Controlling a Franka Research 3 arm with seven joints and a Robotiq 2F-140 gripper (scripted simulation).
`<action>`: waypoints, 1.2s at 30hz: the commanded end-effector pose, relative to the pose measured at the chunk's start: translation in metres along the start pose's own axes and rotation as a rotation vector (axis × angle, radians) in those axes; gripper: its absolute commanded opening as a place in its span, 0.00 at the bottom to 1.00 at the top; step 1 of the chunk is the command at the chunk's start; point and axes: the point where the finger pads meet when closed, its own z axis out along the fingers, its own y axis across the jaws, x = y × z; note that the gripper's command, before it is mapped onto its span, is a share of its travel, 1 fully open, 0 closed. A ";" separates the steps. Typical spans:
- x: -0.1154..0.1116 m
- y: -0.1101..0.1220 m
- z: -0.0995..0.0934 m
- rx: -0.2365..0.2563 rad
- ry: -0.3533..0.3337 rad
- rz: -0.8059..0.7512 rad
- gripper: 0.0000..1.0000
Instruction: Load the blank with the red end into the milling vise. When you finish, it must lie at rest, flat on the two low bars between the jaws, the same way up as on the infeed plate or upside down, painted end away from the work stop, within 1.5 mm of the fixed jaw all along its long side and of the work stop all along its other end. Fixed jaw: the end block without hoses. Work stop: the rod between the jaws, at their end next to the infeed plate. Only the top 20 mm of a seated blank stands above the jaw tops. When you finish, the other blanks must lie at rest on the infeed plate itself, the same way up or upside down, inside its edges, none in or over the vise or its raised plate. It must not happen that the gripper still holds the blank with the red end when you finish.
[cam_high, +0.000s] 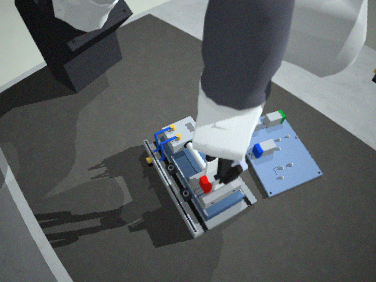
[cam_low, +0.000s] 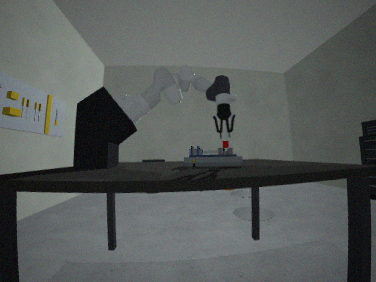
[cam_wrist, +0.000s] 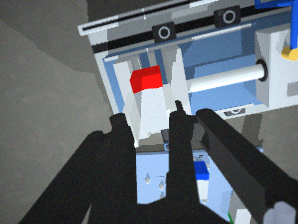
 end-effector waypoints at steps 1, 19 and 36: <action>0.000 0.000 -0.001 0.000 -0.001 -0.005 0.00; -0.001 0.002 -0.003 0.000 0.000 -0.006 0.00; -0.002 0.003 -0.003 0.000 0.000 -0.007 0.00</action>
